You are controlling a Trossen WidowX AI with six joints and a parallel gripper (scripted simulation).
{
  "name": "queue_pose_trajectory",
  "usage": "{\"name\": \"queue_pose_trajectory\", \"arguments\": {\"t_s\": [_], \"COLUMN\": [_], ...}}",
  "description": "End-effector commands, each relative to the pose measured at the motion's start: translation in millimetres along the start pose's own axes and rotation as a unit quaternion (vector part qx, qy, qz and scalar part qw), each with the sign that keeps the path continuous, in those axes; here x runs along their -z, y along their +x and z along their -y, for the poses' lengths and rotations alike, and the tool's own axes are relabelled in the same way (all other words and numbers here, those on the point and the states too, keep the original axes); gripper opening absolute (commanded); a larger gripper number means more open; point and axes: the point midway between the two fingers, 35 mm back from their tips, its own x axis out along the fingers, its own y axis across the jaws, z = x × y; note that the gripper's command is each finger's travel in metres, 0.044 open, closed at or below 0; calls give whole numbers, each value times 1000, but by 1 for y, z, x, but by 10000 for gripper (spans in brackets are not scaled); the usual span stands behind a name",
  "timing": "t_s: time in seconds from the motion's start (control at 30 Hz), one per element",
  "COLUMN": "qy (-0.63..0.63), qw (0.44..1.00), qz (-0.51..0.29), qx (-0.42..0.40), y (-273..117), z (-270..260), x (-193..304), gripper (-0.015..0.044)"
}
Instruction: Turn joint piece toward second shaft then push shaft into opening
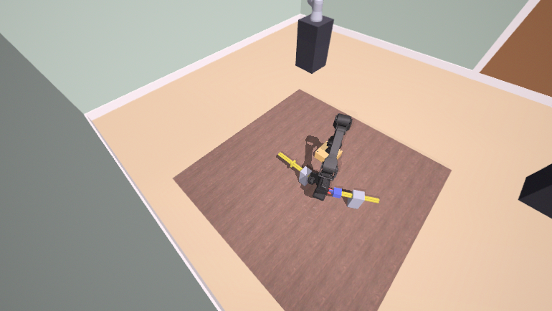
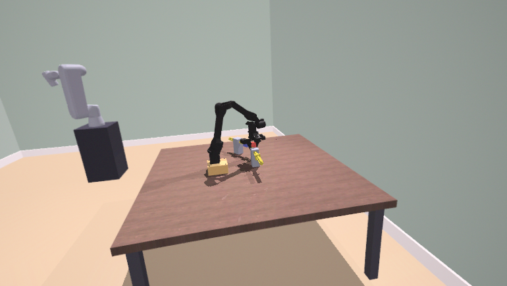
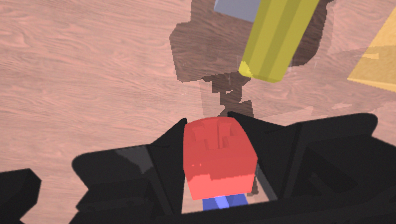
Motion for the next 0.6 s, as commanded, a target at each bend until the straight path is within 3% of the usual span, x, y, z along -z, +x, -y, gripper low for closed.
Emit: {"name": "queue_pose_trajectory", "arguments": {"t_s": [0.0, 0.57], "qy": [35, 167], "qw": [999, 985], "qz": [-10, -48], "qx": [-1, -8], "y": [1, 5], "z": [3, 16], "x": [0, 3], "gripper": [0, 0]}}
